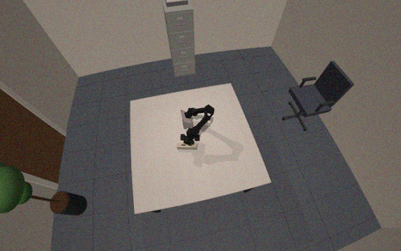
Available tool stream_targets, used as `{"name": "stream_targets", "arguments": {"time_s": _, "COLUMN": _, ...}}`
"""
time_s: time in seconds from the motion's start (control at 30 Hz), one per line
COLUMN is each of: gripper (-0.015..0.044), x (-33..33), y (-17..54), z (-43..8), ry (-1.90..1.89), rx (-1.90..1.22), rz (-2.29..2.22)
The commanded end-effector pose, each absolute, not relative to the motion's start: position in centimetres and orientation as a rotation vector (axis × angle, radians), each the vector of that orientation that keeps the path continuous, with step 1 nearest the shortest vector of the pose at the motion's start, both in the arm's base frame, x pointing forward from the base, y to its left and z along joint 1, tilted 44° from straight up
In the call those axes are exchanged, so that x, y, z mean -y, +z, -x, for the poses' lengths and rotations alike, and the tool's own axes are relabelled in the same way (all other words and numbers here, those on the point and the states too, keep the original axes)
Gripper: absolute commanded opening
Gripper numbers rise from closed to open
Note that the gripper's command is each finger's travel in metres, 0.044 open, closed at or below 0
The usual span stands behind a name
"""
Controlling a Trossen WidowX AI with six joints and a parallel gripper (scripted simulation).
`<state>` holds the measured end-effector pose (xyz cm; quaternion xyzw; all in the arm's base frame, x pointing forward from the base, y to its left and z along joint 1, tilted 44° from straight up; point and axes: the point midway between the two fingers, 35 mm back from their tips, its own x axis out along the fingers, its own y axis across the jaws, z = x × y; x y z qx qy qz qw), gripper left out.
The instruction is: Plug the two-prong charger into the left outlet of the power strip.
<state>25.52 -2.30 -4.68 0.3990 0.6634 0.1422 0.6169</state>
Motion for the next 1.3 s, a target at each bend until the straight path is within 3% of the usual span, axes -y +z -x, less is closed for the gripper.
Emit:
{"name": "stream_targets", "arguments": {"time_s": 0.0, "gripper": 0.0440, "x": 2.2, "y": -4.5, "z": -25.1, "ry": 0.331, "rx": -1.519, "rz": -0.914}}
{"name": "stream_targets", "arguments": {"time_s": 1.27, "gripper": 0.0440, "x": 1.1, "y": -3.8, "z": -21.7, "ry": 0.312, "rx": -1.490, "rz": -0.926}}
